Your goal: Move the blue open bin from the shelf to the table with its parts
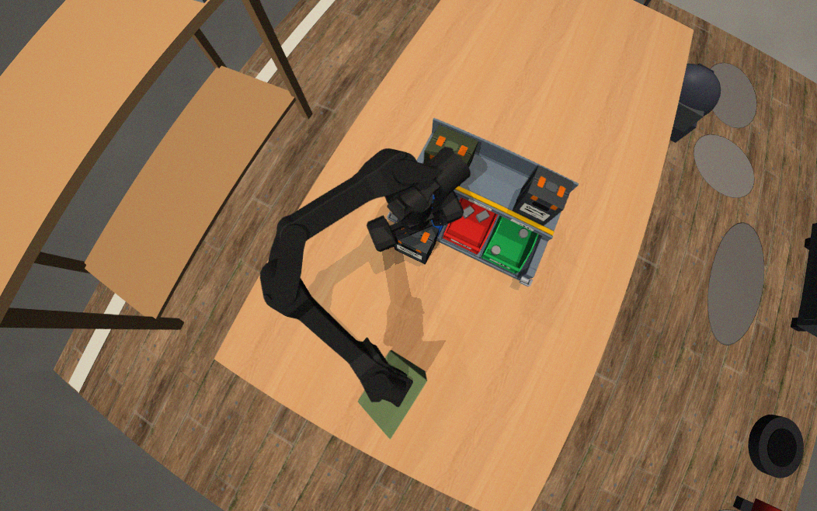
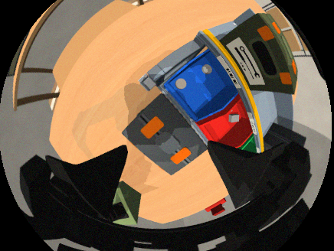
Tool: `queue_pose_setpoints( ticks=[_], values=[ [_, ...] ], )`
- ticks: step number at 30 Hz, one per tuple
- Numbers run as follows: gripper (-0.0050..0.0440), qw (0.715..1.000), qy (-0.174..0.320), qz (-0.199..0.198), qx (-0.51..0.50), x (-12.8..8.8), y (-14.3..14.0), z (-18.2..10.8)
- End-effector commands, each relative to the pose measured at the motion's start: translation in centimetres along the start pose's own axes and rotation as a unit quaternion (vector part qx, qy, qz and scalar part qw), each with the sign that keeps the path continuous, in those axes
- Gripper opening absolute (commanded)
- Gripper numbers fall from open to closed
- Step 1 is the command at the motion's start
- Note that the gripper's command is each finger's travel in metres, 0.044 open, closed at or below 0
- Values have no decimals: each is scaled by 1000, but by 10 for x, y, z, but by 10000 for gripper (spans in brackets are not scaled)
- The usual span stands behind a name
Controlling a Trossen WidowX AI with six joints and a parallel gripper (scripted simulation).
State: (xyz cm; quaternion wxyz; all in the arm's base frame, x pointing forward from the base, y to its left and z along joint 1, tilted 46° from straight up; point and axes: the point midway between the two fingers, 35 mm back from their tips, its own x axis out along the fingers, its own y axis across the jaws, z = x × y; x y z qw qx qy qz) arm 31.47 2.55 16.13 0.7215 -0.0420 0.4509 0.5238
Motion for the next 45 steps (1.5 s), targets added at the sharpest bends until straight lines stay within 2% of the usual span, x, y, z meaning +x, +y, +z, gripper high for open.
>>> queue_pose_setpoints(
  ticks=[1,5,10,22,27,39,44,45],
  values=[
    [440,1000,-2,-6,5,-2,1,2],
    [440,1000,-2,-6,5,-2,1,2],
    [440,991,-3,-6,131,-2,1,2],
    [440,991,-3,-6,131,-2,1,2],
    [440,967,-3,-5,254,-2,1,2],
    [440,967,-3,-5,254,-2,1,2],
    [440,927,-4,-5,374,-3,1,2],
    [440,927,-4,-5,374,-3,1,2]
  ],
)
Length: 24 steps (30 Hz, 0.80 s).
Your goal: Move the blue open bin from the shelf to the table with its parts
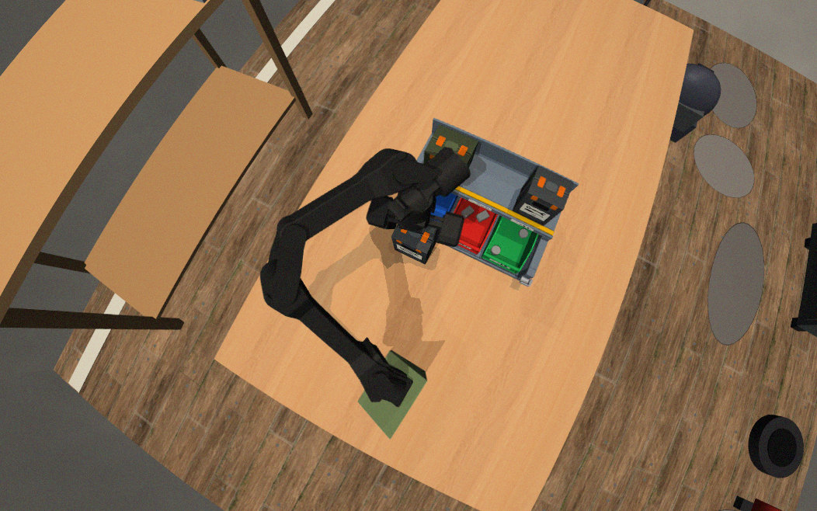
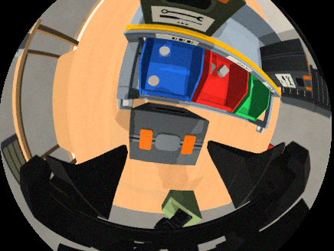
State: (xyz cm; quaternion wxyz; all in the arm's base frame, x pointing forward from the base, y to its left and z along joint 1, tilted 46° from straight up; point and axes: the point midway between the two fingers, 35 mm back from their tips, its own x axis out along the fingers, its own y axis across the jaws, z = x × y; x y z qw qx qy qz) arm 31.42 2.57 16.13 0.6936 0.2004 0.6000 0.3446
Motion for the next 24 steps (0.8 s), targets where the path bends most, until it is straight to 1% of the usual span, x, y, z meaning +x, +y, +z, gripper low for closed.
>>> queue_pose_setpoints(
  ticks=[1,11,16,24],
  values=[
    [440,999,-6,-4,44,-3,2,2],
    [440,999,-6,-4,44,-3,2,2],
    [440,985,-6,-2,170,-3,2,2],
    [440,985,-6,-2,170,-3,2,2]
  ],
)
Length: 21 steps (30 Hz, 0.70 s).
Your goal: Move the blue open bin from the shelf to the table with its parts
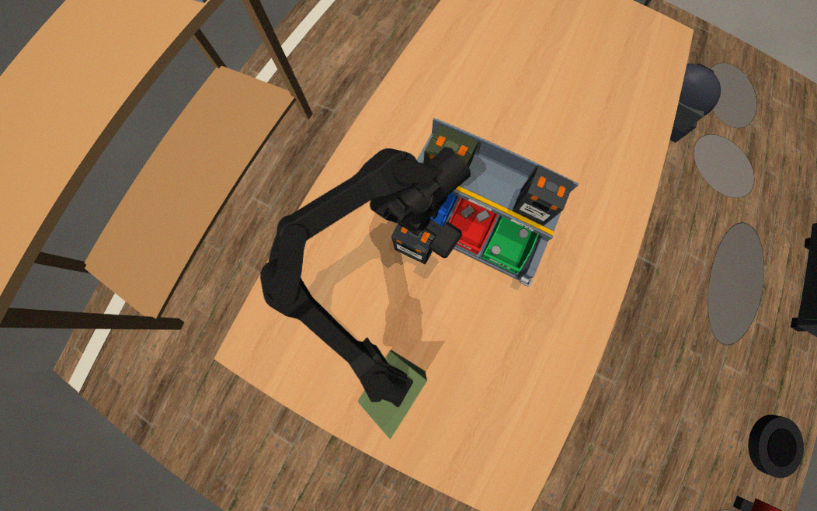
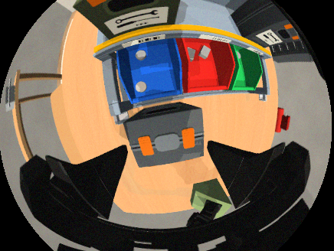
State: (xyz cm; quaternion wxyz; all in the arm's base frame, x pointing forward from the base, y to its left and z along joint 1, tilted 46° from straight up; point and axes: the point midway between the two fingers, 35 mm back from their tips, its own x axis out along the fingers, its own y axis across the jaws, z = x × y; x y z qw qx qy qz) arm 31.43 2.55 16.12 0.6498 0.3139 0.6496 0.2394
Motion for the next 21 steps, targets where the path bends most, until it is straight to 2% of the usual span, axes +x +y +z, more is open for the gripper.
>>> queue_pose_setpoints(
  ticks=[1,4,9,21],
  values=[
    [440,1000,-7,-1,2,-3,2,1],
    [440,1000,-7,-1,2,-3,2,1],
    [440,992,-6,0,129,-3,3,1],
    [440,992,-6,0,129,-3,3,1]
  ],
)
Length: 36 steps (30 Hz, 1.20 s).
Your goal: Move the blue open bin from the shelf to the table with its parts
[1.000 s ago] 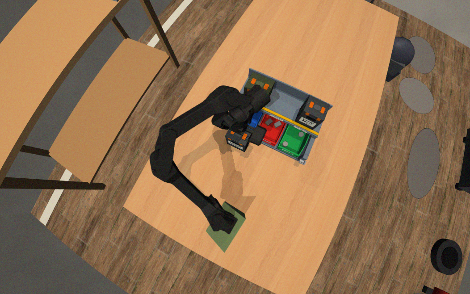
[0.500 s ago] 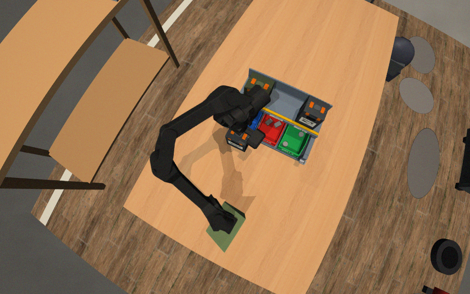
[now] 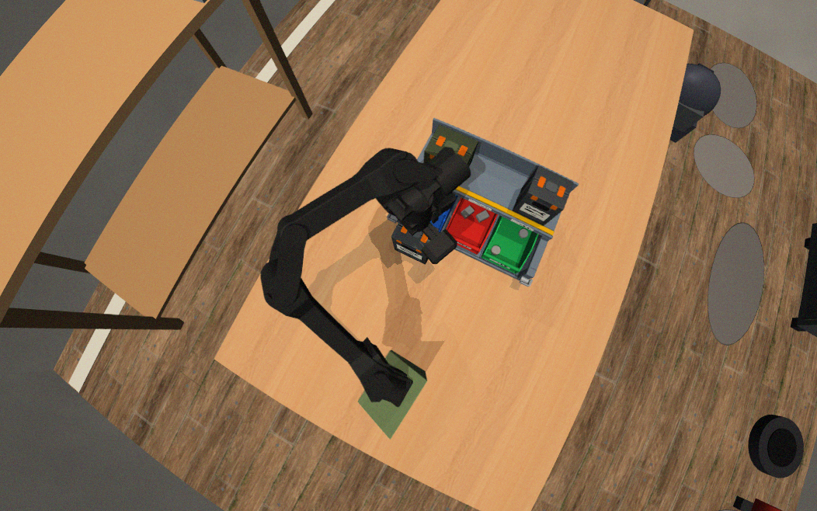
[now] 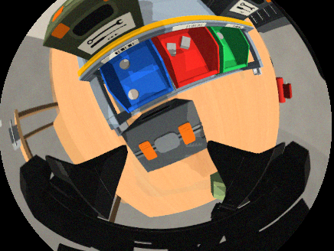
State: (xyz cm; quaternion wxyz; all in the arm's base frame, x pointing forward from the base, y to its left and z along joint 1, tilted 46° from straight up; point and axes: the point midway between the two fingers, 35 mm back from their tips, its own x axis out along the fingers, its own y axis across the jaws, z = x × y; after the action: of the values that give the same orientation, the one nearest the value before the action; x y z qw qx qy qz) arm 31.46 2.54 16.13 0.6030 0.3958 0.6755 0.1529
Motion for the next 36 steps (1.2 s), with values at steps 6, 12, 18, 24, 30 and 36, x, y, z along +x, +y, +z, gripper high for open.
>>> queue_pose_setpoints(
  ticks=[6,12,18,24,30,36],
  values=[
    [440,992,-6,1,125,-3,3,0],
    [440,992,-6,1,125,-3,3,0],
    [440,989,-5,1,148,-3,2,0],
    [440,968,-5,2,250,-3,3,0],
    [440,968,-5,2,250,-3,3,0],
    [440,955,-5,2,297,-3,3,0]
  ],
)
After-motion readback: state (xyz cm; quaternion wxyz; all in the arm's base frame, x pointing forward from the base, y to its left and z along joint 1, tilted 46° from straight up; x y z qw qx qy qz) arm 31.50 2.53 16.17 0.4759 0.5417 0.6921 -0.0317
